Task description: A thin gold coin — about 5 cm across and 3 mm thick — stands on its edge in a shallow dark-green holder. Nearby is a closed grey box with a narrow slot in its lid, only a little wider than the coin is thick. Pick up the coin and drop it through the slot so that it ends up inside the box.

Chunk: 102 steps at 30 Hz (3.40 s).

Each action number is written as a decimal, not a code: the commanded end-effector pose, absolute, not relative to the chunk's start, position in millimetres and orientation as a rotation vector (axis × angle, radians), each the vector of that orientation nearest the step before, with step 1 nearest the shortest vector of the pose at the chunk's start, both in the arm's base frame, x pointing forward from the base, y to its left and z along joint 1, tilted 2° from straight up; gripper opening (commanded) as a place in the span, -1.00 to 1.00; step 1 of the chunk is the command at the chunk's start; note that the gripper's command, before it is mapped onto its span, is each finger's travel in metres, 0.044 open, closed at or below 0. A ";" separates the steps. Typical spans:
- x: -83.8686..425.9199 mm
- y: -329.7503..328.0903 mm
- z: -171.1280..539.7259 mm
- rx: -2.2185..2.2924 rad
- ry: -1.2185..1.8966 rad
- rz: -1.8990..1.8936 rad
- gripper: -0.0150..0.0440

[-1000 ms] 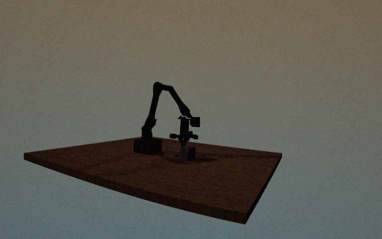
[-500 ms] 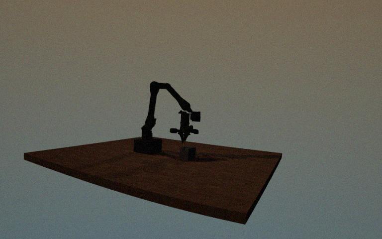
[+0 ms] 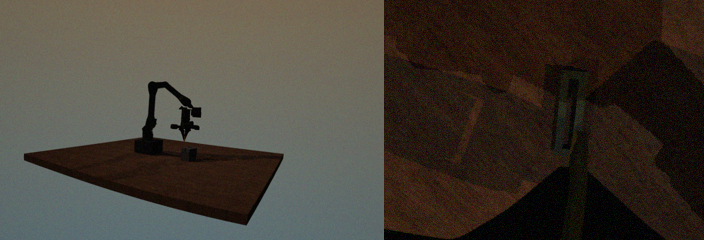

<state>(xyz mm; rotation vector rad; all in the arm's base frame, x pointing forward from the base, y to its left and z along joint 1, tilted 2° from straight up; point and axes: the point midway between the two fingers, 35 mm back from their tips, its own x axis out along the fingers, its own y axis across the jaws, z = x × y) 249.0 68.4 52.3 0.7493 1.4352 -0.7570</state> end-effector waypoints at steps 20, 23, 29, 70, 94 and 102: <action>250.0 65.9 55.5 1.313 1.139 -1.316 -0.49; 250.2 65.5 55.6 1.371 1.096 -1.374 -0.49; 250.3 65.5 55.7 1.377 1.091 -1.380 -0.49; 308.8 -5.9 59.8 1.367 1.085 -1.365 -0.49; 331.5 -53.6 58.5 1.373 1.075 -1.375 -0.48; 330.8 -49.8 60.3 1.382 1.070 -1.369 -0.49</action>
